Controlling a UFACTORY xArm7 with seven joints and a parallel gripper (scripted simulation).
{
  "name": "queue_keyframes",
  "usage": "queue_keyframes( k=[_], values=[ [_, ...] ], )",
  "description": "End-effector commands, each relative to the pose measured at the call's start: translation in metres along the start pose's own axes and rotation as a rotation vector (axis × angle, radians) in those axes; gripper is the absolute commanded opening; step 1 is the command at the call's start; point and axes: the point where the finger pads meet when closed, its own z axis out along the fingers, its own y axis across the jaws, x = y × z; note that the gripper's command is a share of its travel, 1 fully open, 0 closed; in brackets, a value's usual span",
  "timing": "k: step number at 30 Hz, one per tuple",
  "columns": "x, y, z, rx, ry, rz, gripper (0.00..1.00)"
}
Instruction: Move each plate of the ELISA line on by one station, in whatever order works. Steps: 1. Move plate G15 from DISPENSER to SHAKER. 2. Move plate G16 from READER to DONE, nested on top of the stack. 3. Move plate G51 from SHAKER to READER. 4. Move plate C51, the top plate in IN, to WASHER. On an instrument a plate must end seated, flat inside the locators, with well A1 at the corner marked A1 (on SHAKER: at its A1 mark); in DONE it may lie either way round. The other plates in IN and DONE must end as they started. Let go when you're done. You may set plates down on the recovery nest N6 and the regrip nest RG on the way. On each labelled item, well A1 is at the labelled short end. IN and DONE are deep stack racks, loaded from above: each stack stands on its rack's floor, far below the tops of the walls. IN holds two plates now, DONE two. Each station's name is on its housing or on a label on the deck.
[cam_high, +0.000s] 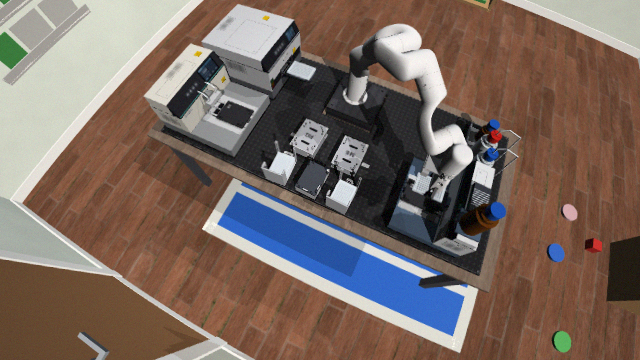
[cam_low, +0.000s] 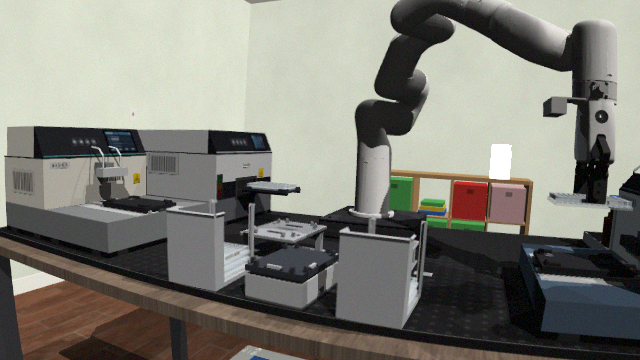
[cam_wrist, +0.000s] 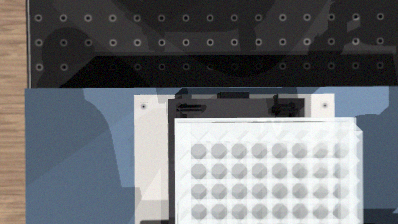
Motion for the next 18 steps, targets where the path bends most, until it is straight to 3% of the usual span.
queue_keyframes(
  k=[1, 18],
  values=[
    [-0.001, -0.001, -0.008, 0.004, -0.004, 0.0, 0.0],
    [-0.001, -0.001, -0.028, 0.004, -0.004, 0.0, 0.0]
  ],
)
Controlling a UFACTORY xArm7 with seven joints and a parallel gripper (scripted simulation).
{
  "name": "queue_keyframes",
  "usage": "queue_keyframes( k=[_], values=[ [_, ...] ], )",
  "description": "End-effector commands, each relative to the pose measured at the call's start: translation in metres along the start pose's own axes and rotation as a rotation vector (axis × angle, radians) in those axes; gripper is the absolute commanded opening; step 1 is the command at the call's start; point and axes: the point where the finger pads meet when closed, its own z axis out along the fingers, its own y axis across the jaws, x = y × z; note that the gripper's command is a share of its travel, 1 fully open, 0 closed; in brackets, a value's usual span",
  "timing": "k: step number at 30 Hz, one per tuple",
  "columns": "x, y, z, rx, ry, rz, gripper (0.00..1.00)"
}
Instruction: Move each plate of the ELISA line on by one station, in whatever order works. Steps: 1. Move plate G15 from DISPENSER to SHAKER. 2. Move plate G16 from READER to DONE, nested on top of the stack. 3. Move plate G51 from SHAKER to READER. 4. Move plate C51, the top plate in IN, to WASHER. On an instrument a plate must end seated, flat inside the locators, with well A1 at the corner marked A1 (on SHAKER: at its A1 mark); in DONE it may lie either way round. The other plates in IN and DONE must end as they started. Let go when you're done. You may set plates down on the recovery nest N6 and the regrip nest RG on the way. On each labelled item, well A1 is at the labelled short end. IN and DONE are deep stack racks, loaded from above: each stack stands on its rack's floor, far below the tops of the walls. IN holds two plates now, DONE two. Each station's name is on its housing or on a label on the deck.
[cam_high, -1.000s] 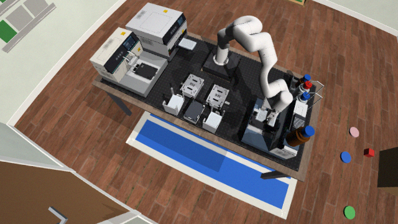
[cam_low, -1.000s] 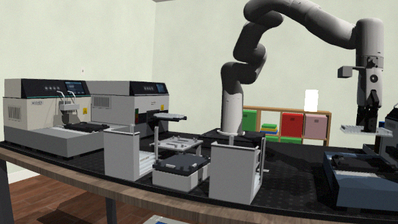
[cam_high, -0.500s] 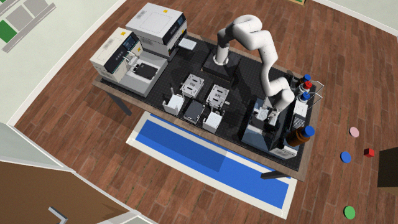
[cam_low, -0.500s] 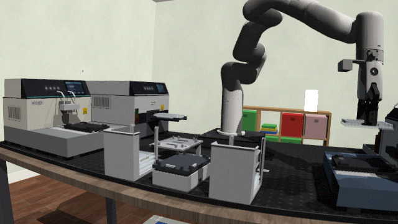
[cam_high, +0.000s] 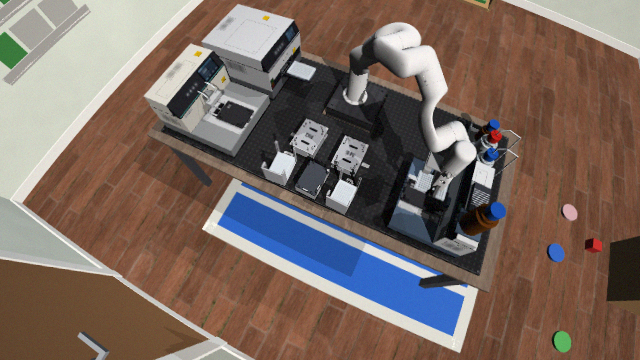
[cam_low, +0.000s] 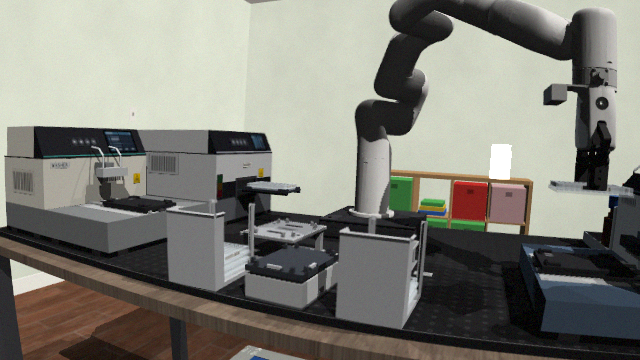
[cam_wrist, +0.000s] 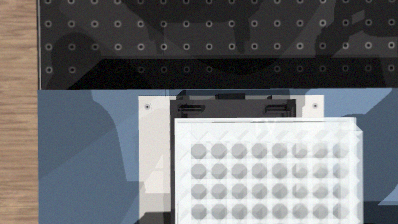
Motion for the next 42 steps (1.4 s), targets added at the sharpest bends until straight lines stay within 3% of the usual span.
queue_keyframes(
  k=[1, 9, 20, 42],
  values=[
    [-0.001, -0.001, -0.009, 0.004, -0.005, 0.0, 0.0],
    [-0.001, -0.001, -0.019, 0.004, -0.005, 0.0, 0.0],
    [-0.001, -0.001, -0.019, 0.004, -0.005, 0.0, 0.0],
    [0.058, -0.005, -0.019, 0.003, -0.005, 0.191, 0.0]
  ],
)
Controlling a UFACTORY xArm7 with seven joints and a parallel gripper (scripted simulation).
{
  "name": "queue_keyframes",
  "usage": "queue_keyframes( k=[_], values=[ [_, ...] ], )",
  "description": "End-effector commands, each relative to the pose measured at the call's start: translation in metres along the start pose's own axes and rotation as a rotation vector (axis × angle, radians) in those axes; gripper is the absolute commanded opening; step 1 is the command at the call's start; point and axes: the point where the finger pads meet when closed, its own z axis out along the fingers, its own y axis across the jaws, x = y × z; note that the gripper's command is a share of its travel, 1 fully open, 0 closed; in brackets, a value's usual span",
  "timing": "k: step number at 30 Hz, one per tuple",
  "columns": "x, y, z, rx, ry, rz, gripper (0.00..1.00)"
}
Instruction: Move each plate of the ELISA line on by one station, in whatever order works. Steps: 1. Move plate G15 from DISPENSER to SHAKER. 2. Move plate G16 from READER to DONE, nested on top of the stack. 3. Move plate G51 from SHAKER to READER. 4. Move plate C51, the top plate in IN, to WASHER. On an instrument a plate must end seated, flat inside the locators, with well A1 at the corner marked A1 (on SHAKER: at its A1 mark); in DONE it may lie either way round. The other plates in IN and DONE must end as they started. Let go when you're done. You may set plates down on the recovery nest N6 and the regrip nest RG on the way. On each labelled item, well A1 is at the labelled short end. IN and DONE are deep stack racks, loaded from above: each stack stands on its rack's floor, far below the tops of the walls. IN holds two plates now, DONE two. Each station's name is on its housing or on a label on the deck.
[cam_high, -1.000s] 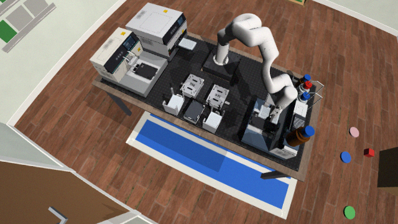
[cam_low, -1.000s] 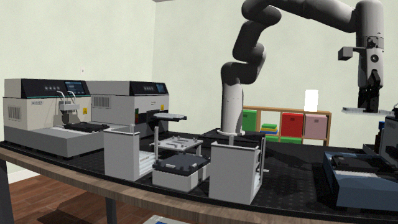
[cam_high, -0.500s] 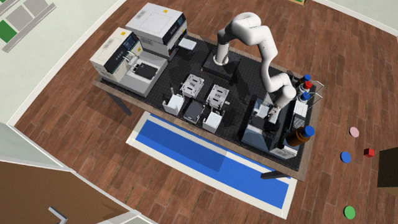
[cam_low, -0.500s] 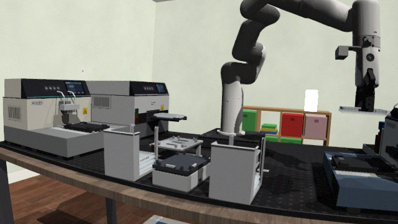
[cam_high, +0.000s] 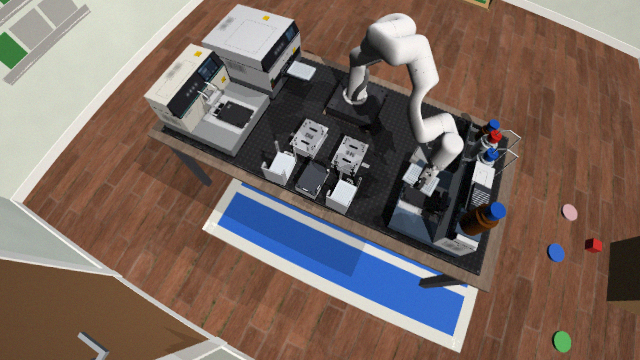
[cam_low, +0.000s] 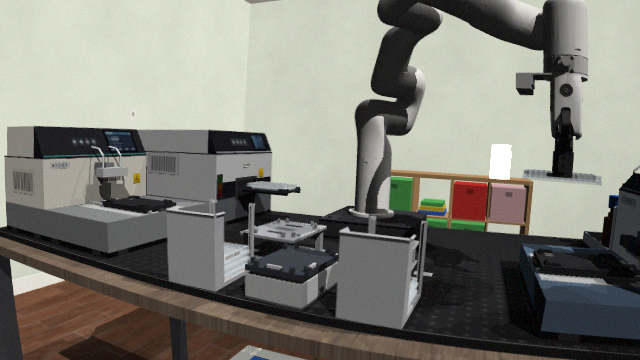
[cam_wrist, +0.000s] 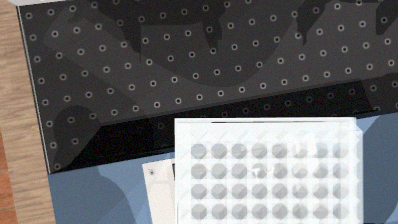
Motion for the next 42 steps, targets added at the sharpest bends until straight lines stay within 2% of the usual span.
queue_keyframes(
  k=[1, 18, 23, 38, 42],
  values=[
    [0.01, -0.003, -0.003, 0.005, -0.007, 0.033, 0.0],
    [0.058, -0.015, -0.003, 0.004, -0.007, 0.189, 0.0],
    [0.061, -0.015, -0.003, 0.004, -0.007, 0.201, 0.0],
    [0.11, -0.027, -0.002, 0.004, -0.007, 0.369, 0.0],
    [0.116, -0.029, -0.002, 0.004, -0.007, 0.38, 0.0]
  ],
)
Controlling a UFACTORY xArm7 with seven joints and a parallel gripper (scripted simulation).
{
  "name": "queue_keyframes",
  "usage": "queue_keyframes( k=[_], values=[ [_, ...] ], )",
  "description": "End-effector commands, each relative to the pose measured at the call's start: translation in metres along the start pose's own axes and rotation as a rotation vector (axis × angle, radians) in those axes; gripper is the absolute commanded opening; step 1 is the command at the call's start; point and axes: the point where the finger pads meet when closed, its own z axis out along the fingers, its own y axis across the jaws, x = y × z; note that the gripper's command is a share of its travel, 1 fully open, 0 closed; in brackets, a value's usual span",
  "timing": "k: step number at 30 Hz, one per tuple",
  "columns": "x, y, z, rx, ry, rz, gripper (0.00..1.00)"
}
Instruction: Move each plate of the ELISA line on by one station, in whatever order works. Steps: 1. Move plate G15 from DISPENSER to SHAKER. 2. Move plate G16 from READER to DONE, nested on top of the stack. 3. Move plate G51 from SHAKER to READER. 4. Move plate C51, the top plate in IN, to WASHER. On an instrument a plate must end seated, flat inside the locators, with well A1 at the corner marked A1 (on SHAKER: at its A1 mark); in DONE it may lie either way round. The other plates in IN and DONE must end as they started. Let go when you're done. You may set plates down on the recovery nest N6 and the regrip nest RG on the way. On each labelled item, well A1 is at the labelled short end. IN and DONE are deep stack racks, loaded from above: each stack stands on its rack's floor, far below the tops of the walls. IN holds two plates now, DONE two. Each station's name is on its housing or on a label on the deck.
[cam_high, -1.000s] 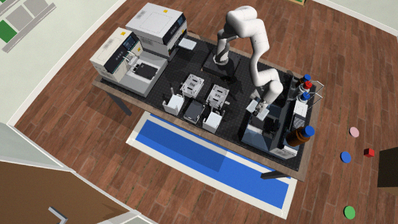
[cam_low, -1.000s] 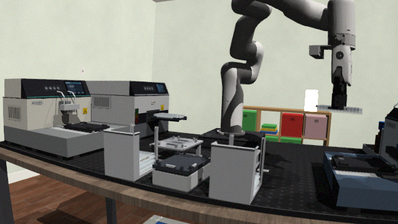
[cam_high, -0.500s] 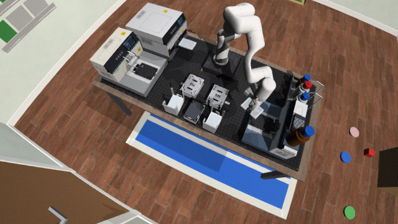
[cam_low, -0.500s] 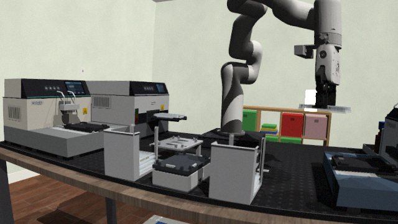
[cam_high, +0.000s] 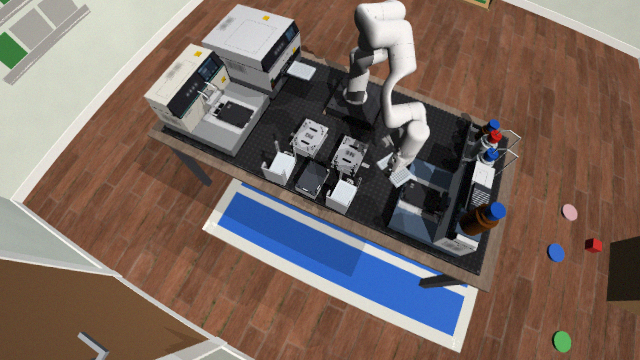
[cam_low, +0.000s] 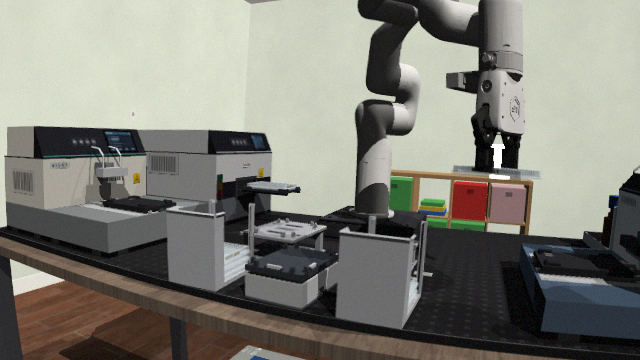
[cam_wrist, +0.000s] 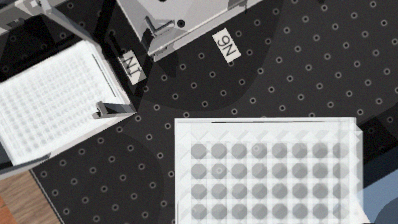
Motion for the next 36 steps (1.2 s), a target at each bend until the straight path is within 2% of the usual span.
queue_keyframes(
  k=[1, 13, 19, 36],
  values=[
    [0.009, -0.007, -0.002, 0.003, -0.006, 0.033, 0.0],
    [0.042, -0.03, -0.002, 0.003, -0.006, 0.173, 0.0],
    [0.05, -0.035, -0.002, 0.003, -0.006, 0.19, 0.0],
    [0.092, -0.063, -0.002, 0.003, -0.006, 0.365, 0.0]
  ],
)
